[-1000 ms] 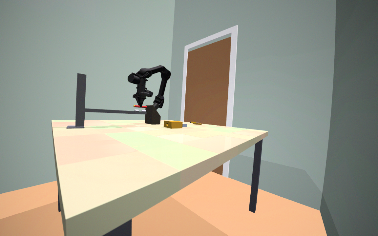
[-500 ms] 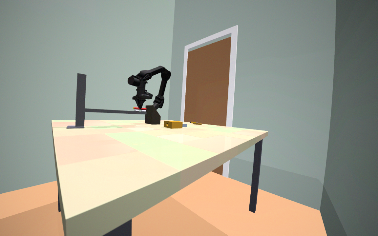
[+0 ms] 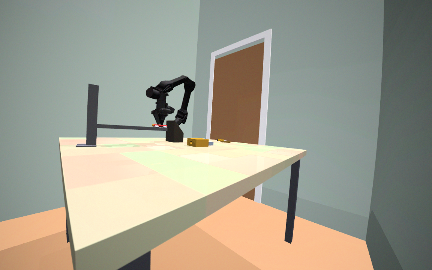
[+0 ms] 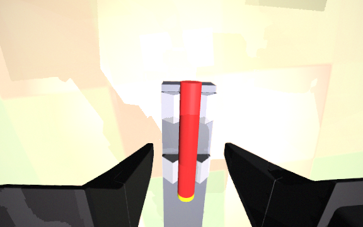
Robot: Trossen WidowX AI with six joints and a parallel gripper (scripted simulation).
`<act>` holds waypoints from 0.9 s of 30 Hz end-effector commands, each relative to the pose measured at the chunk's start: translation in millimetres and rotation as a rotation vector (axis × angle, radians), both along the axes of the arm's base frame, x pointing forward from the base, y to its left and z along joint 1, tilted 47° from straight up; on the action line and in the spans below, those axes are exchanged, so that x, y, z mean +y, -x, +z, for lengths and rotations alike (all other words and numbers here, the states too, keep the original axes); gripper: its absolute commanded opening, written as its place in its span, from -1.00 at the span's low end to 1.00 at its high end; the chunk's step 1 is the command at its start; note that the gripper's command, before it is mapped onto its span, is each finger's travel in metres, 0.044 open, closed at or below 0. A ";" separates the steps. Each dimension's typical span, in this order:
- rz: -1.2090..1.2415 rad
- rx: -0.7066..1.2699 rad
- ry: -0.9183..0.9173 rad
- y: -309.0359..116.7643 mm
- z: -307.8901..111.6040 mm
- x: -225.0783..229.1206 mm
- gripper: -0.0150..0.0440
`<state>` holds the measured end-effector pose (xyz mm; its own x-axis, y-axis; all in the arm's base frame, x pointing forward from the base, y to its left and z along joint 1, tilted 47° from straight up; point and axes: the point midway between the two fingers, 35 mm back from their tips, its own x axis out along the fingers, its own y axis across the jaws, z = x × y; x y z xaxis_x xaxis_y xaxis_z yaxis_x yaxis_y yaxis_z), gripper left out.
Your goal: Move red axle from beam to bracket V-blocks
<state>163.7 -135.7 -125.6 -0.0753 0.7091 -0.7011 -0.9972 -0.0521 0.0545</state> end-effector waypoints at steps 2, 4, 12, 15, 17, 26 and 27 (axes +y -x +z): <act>0.000 -0.001 0.001 -0.3 0.1 -0.3 0.75; -0.002 0.000 -0.001 -0.4 0.7 -1.0 0.93; -0.007 0.004 -0.007 -1.6 13.6 -14.7 1.00; -0.007 0.004 -0.007 -2.0 17.7 -19.0 1.00; -0.014 0.013 -0.019 -0.3 14.9 -13.2 1.00; -0.014 0.013 -0.019 -0.3 14.9 -13.2 1.00; -0.014 0.013 -0.019 -0.3 14.9 -13.2 1.00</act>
<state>164.5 -149.9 -110.3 -0.0742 0.7213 -0.6887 -0.9971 -0.0406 0.0648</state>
